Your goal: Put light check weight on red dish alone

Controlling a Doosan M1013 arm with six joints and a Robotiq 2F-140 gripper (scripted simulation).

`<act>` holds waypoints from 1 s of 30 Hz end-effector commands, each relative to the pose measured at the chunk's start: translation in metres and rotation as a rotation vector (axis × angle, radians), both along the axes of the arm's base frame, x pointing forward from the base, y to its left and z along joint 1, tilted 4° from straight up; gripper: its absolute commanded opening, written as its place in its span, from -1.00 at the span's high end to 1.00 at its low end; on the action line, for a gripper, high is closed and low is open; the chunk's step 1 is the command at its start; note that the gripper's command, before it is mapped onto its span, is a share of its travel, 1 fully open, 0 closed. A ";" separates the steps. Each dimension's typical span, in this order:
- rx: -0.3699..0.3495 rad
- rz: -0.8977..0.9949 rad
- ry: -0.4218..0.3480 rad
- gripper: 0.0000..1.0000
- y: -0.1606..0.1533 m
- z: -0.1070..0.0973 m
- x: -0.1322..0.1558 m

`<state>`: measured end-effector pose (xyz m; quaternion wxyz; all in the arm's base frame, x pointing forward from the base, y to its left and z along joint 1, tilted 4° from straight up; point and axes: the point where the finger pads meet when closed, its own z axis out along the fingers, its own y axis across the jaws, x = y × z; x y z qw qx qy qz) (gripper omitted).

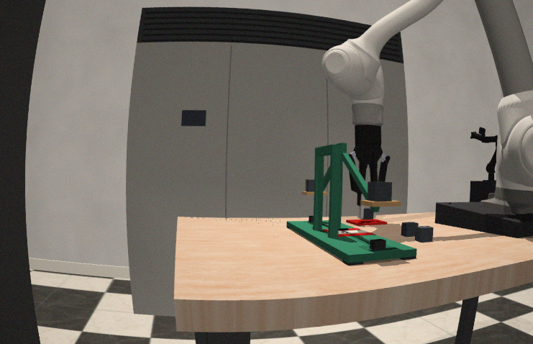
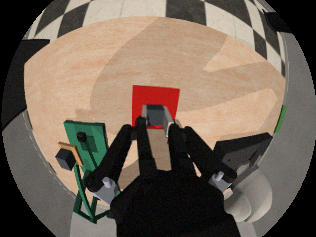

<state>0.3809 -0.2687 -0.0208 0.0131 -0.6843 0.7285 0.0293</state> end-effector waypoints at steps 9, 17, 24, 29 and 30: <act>0.002 -0.002 0.000 0.51 -0.001 -0.002 -0.003; 0.002 -0.004 0.000 0.51 -0.001 -0.002 -0.003; 0.002 -0.008 0.001 0.51 -0.003 -0.002 -0.004; 0.002 -0.008 0.001 0.51 -0.003 -0.002 -0.004; 0.002 -0.008 0.001 0.51 -0.003 -0.002 -0.004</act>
